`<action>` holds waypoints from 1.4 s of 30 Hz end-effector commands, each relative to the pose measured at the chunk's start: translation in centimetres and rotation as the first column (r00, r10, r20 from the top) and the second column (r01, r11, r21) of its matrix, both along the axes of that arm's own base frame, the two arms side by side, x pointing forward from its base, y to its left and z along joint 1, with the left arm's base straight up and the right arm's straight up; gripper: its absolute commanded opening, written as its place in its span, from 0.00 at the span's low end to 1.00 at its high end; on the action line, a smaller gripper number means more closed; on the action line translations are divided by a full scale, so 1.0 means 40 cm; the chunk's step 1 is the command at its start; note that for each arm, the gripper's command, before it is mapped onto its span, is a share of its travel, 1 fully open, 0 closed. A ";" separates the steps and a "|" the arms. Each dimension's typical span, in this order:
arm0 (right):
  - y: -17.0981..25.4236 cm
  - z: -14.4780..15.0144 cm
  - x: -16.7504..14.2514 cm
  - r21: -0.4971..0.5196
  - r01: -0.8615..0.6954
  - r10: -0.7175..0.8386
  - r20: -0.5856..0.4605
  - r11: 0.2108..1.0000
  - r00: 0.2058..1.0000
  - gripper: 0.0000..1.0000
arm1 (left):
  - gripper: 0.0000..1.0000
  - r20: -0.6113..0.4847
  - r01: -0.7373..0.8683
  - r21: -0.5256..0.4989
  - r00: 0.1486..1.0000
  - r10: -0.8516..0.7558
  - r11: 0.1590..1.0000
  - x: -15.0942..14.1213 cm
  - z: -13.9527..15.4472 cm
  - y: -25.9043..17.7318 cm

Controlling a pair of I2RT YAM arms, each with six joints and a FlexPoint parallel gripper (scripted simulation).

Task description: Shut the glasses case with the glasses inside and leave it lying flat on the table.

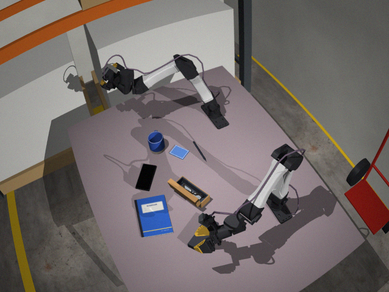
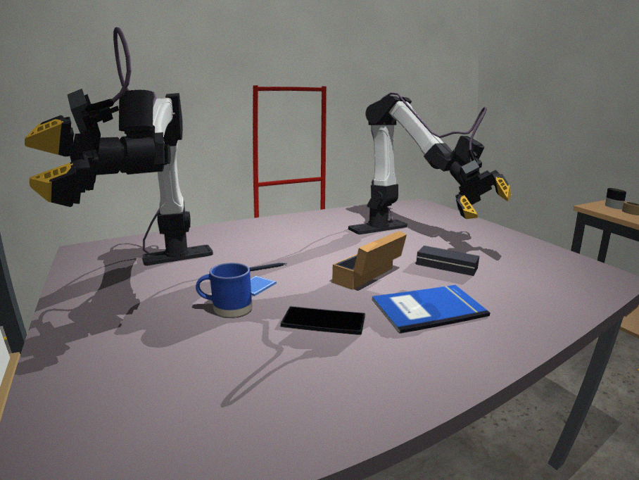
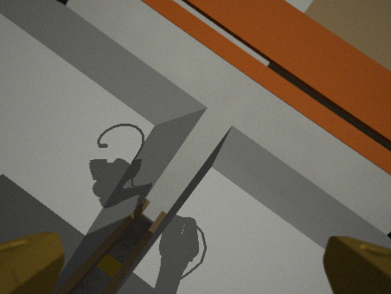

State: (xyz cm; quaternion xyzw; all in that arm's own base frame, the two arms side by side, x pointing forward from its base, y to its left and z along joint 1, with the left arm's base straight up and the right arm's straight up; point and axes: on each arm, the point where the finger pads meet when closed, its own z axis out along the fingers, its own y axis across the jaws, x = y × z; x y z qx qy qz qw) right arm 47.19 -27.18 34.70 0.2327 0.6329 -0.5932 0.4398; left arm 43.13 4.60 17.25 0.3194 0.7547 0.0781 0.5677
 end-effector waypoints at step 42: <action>0.593 -0.184 -0.183 0.482 -0.404 0.590 -0.337 0.778 0.734 1.00 | 1.00 -0.287 0.010 -0.280 0.953 -0.094 0.960 -0.381 -0.099 -0.379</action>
